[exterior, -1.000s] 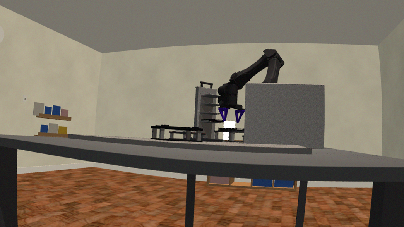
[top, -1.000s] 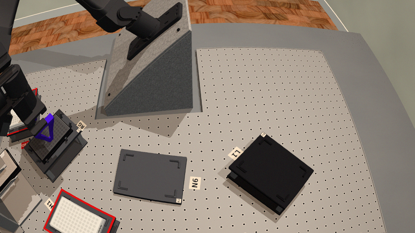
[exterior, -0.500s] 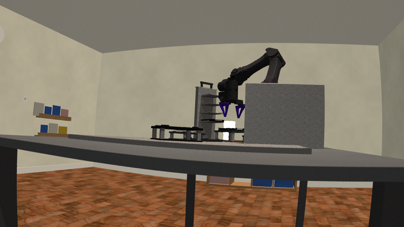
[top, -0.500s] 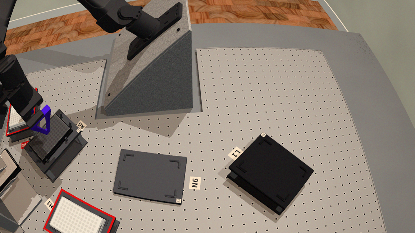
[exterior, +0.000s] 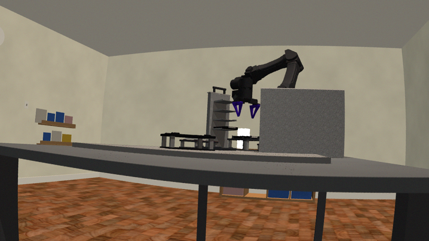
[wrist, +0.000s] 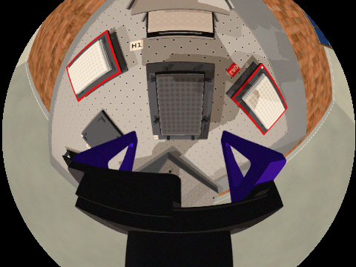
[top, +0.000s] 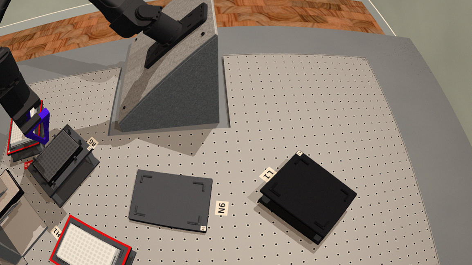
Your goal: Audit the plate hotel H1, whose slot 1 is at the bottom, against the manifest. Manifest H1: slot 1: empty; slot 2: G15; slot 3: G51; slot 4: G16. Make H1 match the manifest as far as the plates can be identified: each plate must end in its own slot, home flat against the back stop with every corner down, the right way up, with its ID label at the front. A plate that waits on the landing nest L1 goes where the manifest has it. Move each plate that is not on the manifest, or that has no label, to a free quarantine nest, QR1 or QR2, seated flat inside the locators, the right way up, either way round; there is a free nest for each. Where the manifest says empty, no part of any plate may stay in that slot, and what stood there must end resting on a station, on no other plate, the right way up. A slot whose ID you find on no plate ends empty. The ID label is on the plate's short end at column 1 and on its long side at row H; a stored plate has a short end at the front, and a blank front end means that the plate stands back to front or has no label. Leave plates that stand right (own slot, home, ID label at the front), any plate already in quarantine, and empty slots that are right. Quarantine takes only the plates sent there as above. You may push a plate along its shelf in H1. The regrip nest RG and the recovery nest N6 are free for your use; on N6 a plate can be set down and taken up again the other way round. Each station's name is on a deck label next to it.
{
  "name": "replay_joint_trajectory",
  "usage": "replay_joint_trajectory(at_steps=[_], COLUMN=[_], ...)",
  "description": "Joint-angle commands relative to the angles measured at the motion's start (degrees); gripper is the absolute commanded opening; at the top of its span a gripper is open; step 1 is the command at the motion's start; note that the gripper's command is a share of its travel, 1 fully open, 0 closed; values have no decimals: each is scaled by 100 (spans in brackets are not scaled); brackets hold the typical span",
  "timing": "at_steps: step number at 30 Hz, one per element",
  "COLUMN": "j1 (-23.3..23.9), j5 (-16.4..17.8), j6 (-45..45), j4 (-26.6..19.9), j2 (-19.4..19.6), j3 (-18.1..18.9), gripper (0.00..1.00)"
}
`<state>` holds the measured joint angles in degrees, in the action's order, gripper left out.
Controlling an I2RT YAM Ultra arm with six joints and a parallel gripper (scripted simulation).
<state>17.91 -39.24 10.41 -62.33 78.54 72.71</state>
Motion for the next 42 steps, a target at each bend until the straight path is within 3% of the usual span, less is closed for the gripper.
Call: replay_joint_trajectory(at_steps=[1, 26, 42], j1=[-84, -1076, -1700], j5=[-50, -317, -409], j6=[175, 1442, 2283], j4=[-281, -2181, -2247], j2=[-28, 176, 561], j3=[84, 1348, 1225], gripper=[100, 100, 100])
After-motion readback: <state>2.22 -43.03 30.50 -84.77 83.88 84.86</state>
